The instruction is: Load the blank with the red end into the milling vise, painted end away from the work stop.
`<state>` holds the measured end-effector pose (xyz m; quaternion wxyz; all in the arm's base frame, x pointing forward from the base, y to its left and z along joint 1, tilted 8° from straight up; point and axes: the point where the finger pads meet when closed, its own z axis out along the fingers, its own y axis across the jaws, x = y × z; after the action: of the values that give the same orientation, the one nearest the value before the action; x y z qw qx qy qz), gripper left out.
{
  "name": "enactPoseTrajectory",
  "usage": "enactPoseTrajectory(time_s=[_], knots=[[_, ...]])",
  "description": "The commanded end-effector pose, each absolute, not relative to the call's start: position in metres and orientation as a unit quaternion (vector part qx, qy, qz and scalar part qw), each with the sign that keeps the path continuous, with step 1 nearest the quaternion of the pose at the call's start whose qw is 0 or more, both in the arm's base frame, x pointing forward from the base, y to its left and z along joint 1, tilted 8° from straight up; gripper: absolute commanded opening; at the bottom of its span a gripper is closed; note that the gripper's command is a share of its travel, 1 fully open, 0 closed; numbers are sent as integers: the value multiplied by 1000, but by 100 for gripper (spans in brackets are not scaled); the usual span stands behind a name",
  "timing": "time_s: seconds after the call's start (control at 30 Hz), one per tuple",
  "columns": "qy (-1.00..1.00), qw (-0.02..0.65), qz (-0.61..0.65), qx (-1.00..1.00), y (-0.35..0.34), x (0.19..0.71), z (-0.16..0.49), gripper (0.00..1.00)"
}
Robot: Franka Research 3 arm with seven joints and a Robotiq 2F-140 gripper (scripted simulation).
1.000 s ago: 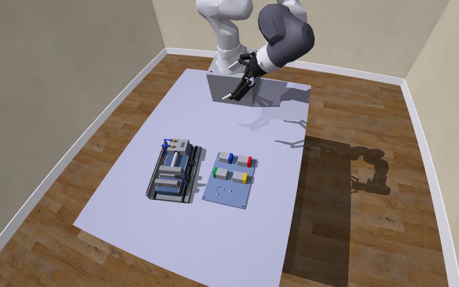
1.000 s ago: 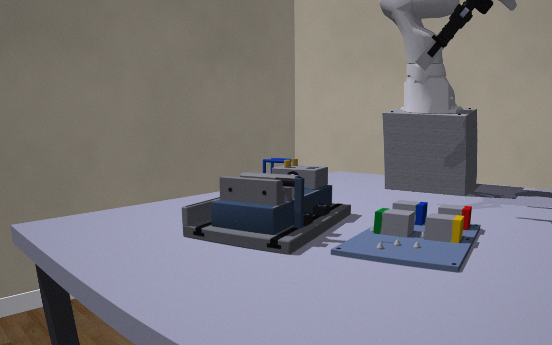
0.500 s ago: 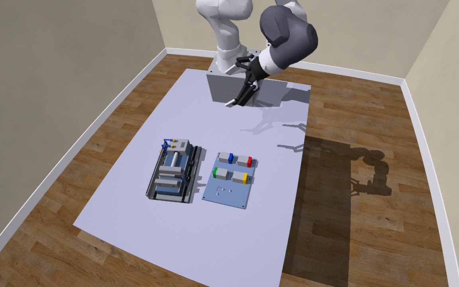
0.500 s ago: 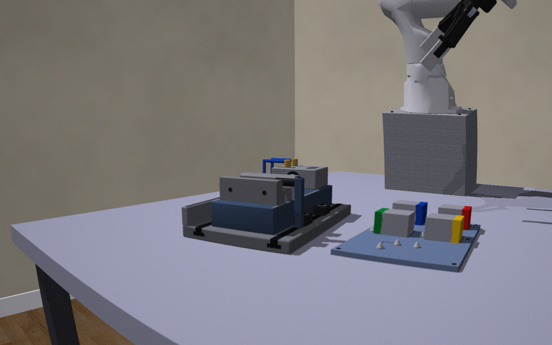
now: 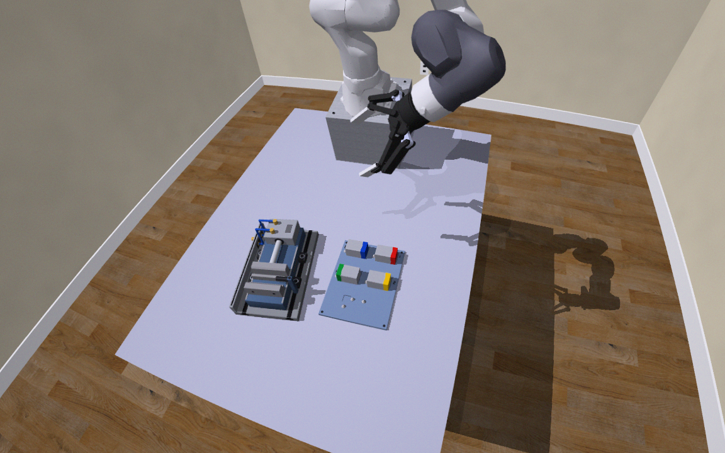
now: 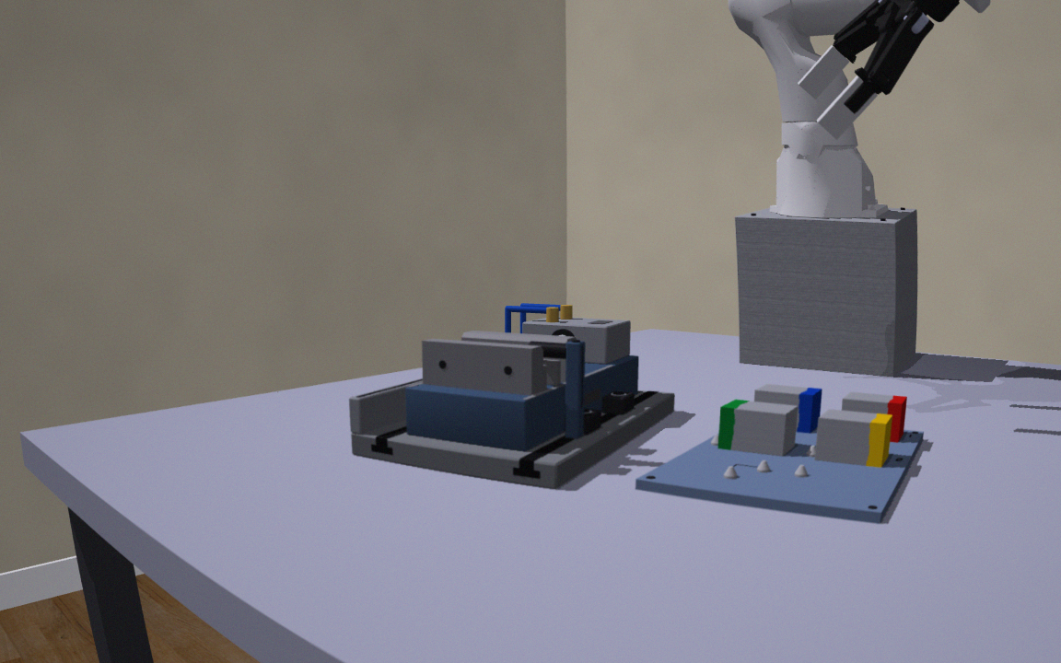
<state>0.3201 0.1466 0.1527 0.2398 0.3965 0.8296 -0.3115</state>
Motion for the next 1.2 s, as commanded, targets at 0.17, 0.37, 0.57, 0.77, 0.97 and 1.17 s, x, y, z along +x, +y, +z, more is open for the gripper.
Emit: enactPoseTrajectory(time_s=[0.17,0.37,0.57,0.77,0.97,1.17], knots=[[863,232,-311,325,154,339,153,100],[863,232,-311,325,154,339,153,100],[894,233,-301,236,168,370,154,100],[894,233,-301,236,168,370,154,100],[894,238,-297,235,171,374,154,100],[917,232,-288,147,182,402,156,100]])
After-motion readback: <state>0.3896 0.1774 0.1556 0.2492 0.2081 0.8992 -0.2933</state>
